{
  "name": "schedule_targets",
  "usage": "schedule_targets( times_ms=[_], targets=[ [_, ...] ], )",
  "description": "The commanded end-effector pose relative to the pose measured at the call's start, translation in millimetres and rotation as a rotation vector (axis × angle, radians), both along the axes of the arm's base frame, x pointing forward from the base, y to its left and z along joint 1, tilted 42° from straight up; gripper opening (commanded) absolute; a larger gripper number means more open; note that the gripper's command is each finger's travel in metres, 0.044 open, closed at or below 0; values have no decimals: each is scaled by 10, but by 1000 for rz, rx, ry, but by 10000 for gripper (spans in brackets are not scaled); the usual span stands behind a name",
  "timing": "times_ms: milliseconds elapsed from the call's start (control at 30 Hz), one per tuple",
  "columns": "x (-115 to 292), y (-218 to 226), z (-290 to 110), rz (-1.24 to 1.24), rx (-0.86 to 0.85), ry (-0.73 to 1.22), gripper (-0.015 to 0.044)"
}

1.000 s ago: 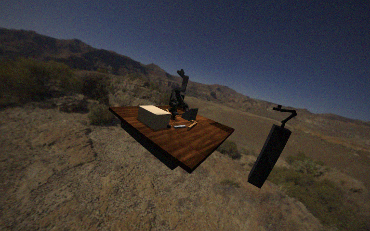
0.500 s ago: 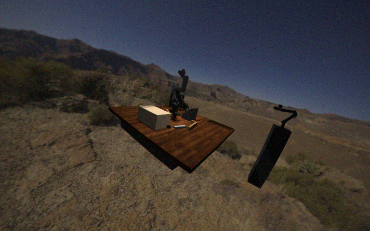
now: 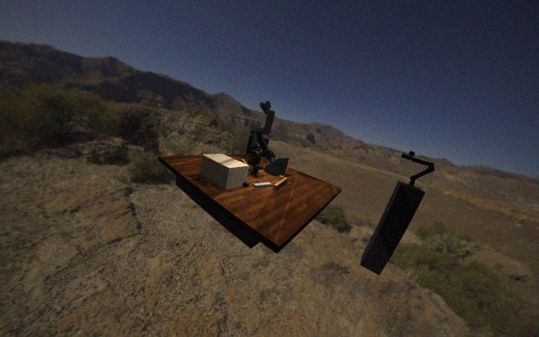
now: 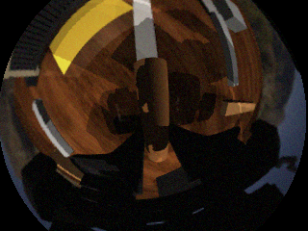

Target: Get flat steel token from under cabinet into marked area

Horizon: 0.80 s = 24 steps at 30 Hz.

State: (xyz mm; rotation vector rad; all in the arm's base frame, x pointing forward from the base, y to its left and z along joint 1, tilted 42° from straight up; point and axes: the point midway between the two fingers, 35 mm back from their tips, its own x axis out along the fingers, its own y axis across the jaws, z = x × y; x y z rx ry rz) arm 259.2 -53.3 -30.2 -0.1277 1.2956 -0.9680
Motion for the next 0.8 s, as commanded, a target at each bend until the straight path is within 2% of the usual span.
schedule_targets(
  times_ms=[0, 767],
  targets=[
    [28, 61, -40, 5, 4, -1, 0],
    [1, 273, -223, 5, 5, -1, 0]
  ],
)
